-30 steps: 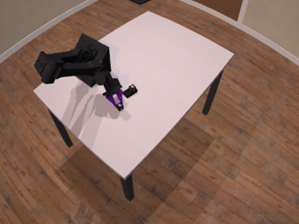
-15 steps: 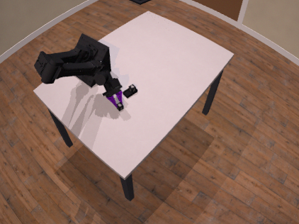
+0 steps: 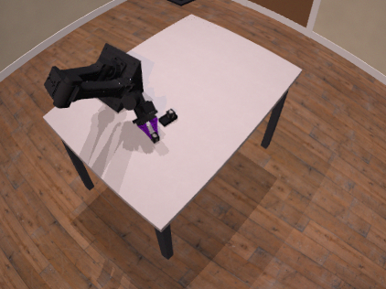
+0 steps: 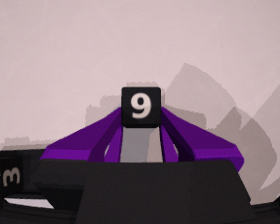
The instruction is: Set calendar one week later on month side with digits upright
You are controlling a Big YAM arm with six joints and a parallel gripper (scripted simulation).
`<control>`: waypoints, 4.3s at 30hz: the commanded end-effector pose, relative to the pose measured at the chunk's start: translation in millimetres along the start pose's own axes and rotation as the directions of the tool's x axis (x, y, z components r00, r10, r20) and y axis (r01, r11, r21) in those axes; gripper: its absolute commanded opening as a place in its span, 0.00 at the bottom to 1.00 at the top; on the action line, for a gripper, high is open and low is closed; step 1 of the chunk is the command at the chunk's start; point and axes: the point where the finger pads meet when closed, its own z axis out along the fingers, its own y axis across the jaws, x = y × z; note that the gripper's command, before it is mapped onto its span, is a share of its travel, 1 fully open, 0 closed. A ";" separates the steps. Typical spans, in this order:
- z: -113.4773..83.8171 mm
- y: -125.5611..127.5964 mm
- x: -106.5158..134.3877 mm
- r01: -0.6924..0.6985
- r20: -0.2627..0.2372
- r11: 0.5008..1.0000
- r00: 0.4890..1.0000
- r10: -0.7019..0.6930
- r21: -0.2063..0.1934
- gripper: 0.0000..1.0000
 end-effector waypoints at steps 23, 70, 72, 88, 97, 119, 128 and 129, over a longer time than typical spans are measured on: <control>-36.6 2.4 -41.4 -0.008 0.023 1.000 1.000 0.008 -0.006 0.25; -44.7 0.8 -79.5 -0.038 -0.191 0.999 0.981 0.038 0.005 0.25; -45.6 -0.4 -80.2 -0.037 -0.203 0.999 0.978 0.038 0.007 0.25; -41.9 6.8 -75.2 -0.022 -0.295 1.000 0.955 0.019 -0.006 0.25; -41.9 6.5 -76.9 -0.021 -0.420 1.000 0.907 0.018 -0.003 0.25; -36.2 -1.6 -71.1 -0.031 -0.657 0.999 0.753 0.034 0.017 0.25; -39.1 0.5 -74.4 -0.022 -0.692 1.000 0.722 0.026 0.015 0.25; -38.5 -0.1 -73.5 -0.024 -0.697 1.000 0.716 0.028 0.015 0.25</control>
